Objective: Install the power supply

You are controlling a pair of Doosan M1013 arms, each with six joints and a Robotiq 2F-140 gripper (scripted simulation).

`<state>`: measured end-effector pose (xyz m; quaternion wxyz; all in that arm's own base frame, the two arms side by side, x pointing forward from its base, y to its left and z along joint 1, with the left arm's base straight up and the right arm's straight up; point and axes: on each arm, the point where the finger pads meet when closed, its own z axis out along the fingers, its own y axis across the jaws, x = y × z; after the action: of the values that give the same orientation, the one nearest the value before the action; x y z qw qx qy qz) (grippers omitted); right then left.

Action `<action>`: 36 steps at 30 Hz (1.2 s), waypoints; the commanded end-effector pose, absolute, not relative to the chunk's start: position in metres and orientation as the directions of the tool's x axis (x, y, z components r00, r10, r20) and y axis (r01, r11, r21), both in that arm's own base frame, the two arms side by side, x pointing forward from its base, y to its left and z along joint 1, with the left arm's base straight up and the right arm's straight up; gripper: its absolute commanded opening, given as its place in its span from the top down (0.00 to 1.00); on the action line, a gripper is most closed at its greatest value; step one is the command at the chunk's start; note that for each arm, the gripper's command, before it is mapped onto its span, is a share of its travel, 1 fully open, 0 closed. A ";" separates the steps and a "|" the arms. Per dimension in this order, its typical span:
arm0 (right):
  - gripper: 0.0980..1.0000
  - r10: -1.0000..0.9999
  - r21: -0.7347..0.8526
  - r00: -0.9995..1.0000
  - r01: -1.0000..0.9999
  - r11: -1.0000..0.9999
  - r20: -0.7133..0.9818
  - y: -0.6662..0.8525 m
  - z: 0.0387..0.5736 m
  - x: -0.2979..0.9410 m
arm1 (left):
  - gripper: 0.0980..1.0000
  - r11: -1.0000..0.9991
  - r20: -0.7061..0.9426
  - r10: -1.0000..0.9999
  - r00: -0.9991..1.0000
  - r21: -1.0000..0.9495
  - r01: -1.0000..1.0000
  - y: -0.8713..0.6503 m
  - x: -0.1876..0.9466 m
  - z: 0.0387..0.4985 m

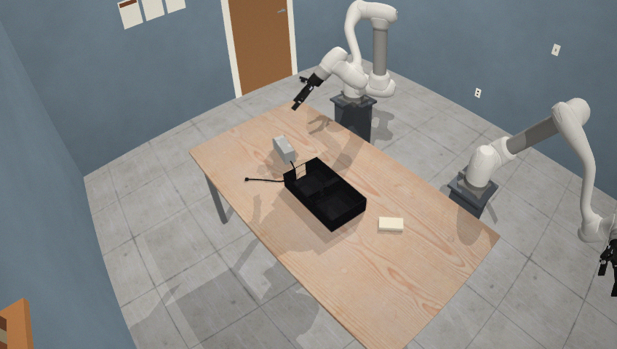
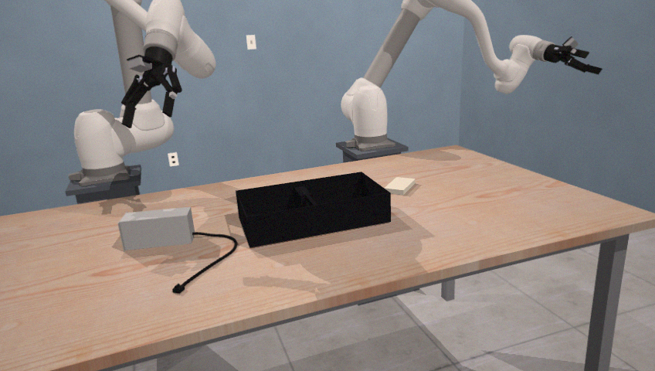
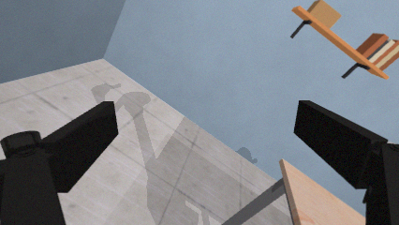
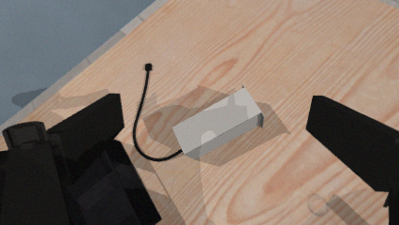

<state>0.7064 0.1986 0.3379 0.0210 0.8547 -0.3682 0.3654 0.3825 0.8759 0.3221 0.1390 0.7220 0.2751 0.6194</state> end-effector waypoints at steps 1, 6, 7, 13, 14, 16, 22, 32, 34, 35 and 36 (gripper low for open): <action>0.00 -0.615 -0.234 0.461 -0.645 -0.728 0.640 0.199 0.339 0.707 | 0.00 -0.807 0.819 0.569 0.073 0.540 0.237 0.882 0.369 0.323; 0.00 -0.615 -0.234 0.461 -0.645 -0.728 0.640 0.199 0.339 0.707 | 0.00 -0.804 0.819 0.570 0.065 0.540 0.248 0.887 0.357 0.323; 0.00 -0.615 -0.234 0.461 -0.645 -0.728 0.640 0.199 0.339 0.707 | 0.00 -0.803 0.819 0.571 0.062 0.540 0.252 0.888 0.353 0.323; 0.00 -0.615 -0.234 0.461 -0.645 -0.728 0.640 0.199 0.339 0.707 | 0.00 -0.797 0.819 0.572 0.049 0.540 0.271 0.896 0.332 0.323; 0.00 -0.615 -0.234 0.461 -0.645 -0.728 0.640 0.199 0.339 0.707 | 0.00 -0.796 0.819 0.572 0.047 0.540 0.274 0.898 0.329 0.323; 0.00 -0.615 -0.234 0.461 -0.645 -0.728 0.640 0.199 0.339 0.707 | 0.00 -0.794 0.819 0.572 0.043 0.540 0.279 0.900 0.323 0.323; 0.00 -0.615 -0.234 0.461 -0.645 -0.728 0.640 0.199 0.339 0.707 | 0.00 -0.791 0.819 0.573 0.036 0.540 0.288 0.904 0.312 0.323; 0.00 -0.615 -0.234 0.461 -0.645 -0.728 0.640 0.199 0.339 0.707 | 0.00 -0.784 0.819 0.573 0.023 0.540 0.306 0.910 0.292 0.323; 0.00 -0.615 -0.234 0.461 -0.645 -0.728 0.640 0.199 0.339 0.707 | 0.00 -0.783 0.819 0.573 0.021 0.540 0.308 0.911 0.289 0.323; 0.00 -0.615 -0.234 0.461 -0.645 -0.728 0.640 0.199 0.339 0.707 | 0.00 -0.783 0.819 0.574 0.020 0.540 0.309 0.912 0.288 0.323; 0.00 -0.615 -0.234 0.461 -0.645 -0.728 0.640 0.199 0.339 0.707 | 0.00 -0.783 0.819 0.574 0.020 0.540 0.309 0.912 0.288 0.323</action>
<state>0.7064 0.1986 0.3379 0.0210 0.8547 -0.3682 0.3654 0.2886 0.9112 0.3221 0.1063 0.7066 0.3126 0.6259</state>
